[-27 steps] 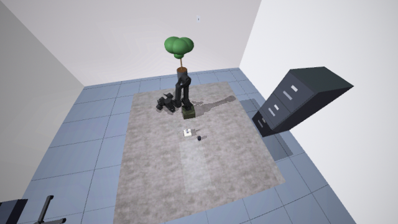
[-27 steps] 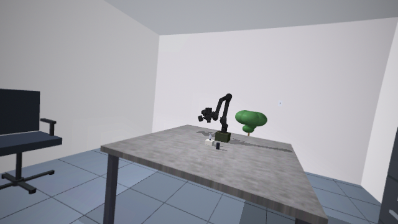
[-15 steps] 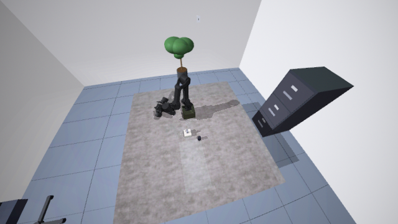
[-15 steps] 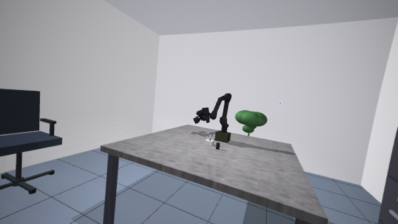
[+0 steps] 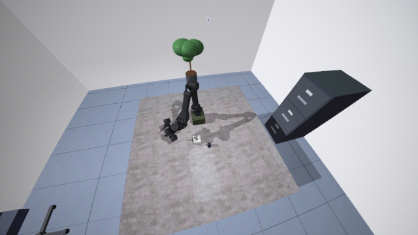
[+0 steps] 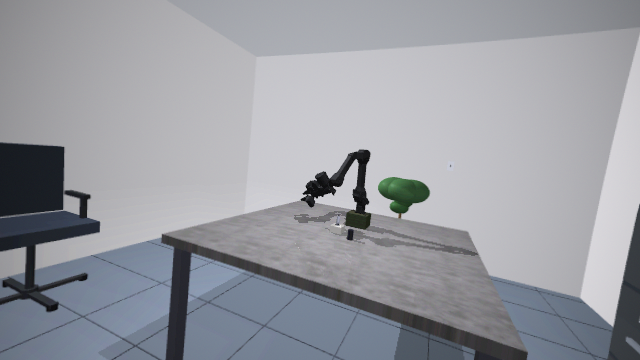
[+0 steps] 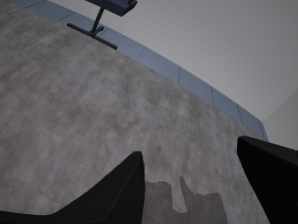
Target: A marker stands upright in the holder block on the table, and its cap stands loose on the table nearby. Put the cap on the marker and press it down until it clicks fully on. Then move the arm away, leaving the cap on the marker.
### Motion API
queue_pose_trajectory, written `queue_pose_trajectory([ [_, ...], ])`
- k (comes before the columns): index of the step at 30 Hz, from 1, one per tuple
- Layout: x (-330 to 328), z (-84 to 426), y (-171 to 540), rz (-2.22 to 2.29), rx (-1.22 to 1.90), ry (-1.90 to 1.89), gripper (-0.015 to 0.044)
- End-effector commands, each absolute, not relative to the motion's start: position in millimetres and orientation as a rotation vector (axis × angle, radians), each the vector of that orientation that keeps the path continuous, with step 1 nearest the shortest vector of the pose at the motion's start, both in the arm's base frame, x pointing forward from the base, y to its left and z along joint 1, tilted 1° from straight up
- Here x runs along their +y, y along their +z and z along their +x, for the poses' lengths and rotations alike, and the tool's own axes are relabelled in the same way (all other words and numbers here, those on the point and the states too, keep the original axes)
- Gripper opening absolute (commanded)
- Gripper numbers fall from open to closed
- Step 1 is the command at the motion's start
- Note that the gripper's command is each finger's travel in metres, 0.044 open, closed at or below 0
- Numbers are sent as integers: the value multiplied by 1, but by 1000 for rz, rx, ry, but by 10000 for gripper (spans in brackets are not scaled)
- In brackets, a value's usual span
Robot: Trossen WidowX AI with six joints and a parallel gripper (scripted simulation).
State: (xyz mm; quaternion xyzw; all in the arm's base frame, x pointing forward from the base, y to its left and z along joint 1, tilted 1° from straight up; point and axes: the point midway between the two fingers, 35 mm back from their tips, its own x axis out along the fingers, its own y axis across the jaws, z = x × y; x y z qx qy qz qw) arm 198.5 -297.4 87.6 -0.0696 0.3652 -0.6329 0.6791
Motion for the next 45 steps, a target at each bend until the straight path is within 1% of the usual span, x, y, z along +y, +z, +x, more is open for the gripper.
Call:
queue_pose_trajectory([
  [1, -261, 266, 74, -109, 904, -1124, 247],
  [8, -193, 327, 62, -46, 1034, -794, 247],
  [14, -120, 356, 59, 11, 1170, -538, 247],
  [20, -44, 363, 64, 66, 1327, -315, 247],
  [26, 30, 344, 78, 117, 1511, -122, 247],
  [28, 39, 340, 81, 123, 1538, -98, 247],
  [35, 41, 337, 81, 123, 1539, -97, 247],
  [39, 41, 338, 48, 123, 1539, -97, 247],
  [45, 41, 339, 38, 123, 1539, -97, 247],
])
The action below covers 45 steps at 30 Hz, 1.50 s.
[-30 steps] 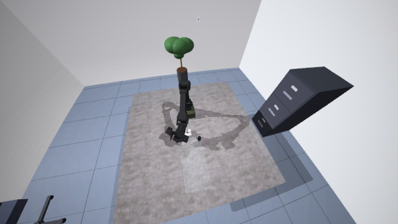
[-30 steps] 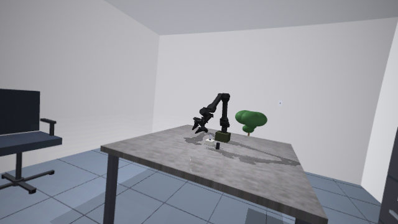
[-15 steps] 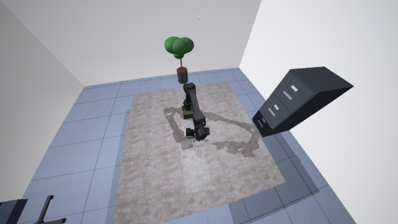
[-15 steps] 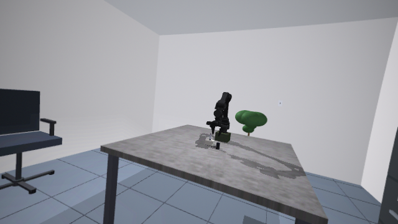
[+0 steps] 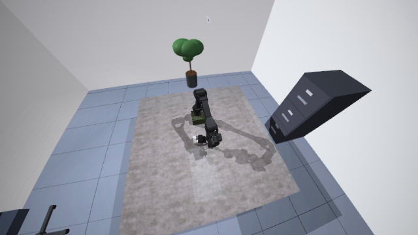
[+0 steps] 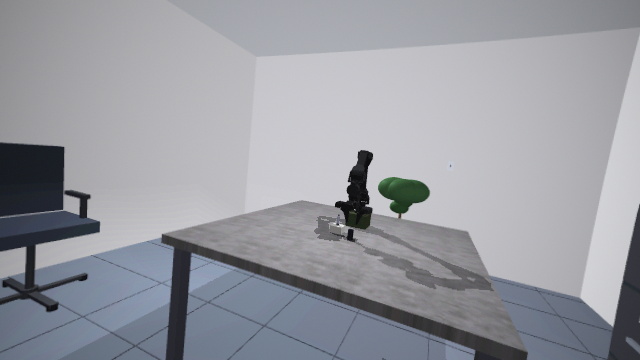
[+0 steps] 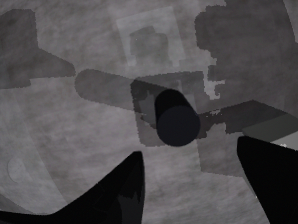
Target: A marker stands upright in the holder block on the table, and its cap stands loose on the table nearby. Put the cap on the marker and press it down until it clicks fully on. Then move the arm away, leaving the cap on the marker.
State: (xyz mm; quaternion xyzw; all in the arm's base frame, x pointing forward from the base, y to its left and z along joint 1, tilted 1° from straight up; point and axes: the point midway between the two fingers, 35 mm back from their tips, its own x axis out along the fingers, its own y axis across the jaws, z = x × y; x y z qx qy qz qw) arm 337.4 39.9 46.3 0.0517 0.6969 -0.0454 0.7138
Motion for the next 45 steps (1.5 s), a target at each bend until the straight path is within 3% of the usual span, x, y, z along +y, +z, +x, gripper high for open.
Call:
queue_pose_trajectory([
  [1, 41, 339, 32, 123, 1539, -97, 247],
  [40, 42, 340, -22, 123, 1540, -97, 247],
  [45, 43, 339, -22, 123, 1540, -97, 135],
])
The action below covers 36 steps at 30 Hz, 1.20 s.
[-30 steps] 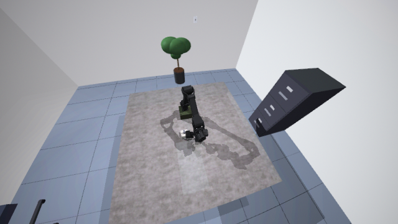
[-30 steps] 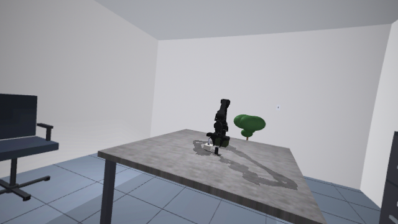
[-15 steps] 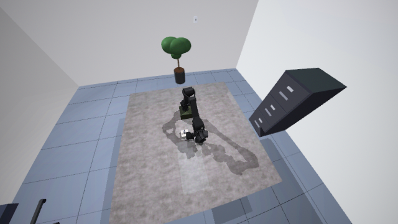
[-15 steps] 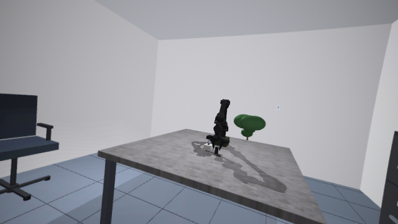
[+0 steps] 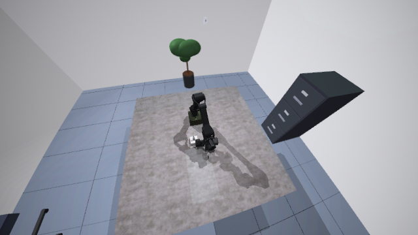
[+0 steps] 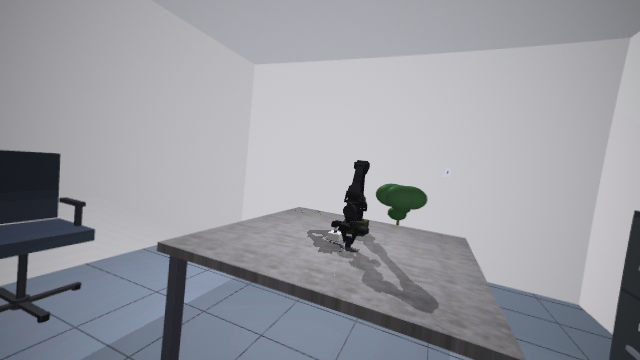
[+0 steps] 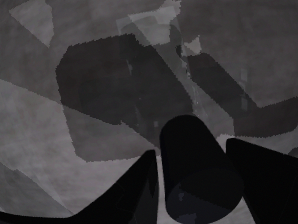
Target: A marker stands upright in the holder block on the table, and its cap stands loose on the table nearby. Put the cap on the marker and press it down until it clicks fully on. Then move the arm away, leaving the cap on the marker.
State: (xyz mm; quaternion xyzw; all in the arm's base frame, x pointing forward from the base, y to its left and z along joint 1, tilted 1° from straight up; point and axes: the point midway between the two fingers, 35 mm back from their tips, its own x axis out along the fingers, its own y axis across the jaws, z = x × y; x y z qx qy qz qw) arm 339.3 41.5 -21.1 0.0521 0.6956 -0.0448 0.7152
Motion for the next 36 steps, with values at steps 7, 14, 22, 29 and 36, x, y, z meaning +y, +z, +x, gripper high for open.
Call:
queue_pose_trajectory([
  [7, 42, 340, -22, 123, 1540, -97, 88],
  [14, 41, 340, -6, 123, 1539, -97, 0],
  [22, 41, 340, 22, 123, 1539, -97, 0],
  [29, 40, 338, 39, 123, 1539, -97, 0],
  [36, 23, 329, 48, 122, 1540, -99, 0],
])
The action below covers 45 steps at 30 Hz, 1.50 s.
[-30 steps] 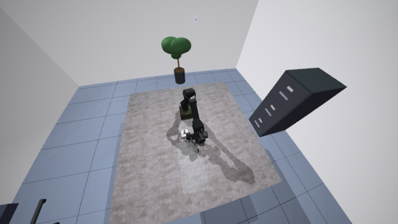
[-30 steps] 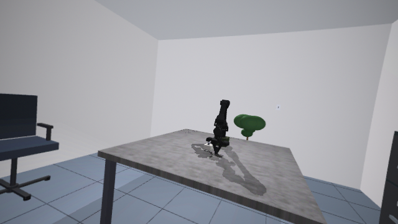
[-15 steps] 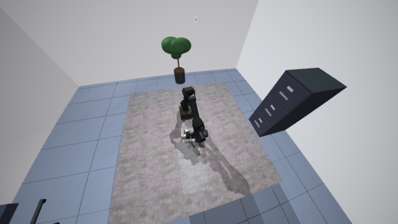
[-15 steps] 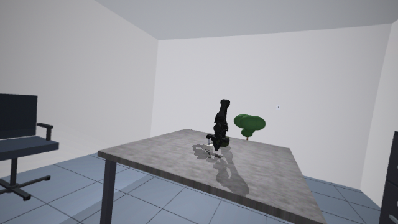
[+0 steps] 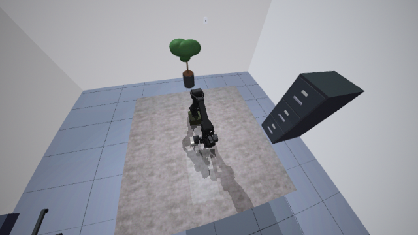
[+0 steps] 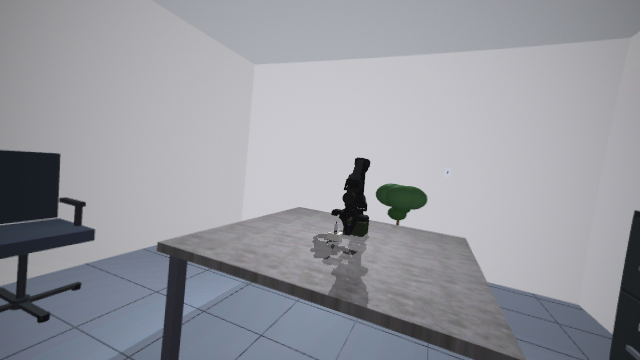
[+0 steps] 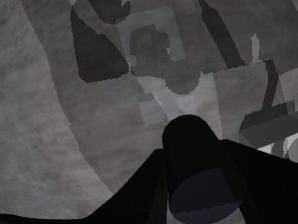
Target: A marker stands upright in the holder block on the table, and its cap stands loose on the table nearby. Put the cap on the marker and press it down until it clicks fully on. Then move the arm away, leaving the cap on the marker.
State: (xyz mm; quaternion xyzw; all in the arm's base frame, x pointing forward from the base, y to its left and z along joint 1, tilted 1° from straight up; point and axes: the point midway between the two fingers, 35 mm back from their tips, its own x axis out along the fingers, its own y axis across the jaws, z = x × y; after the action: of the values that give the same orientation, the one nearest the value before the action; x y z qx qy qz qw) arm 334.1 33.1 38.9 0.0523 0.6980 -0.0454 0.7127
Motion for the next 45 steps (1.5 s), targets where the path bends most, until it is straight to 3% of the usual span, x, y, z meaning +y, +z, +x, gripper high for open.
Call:
queue_pose_trajectory([
  [1, 19, 327, 50, 122, 1540, -99, 0],
  [27, -58, 260, 93, 115, 1545, -105, 0],
  [45, -58, 260, 76, 115, 1545, -105, 0],
])
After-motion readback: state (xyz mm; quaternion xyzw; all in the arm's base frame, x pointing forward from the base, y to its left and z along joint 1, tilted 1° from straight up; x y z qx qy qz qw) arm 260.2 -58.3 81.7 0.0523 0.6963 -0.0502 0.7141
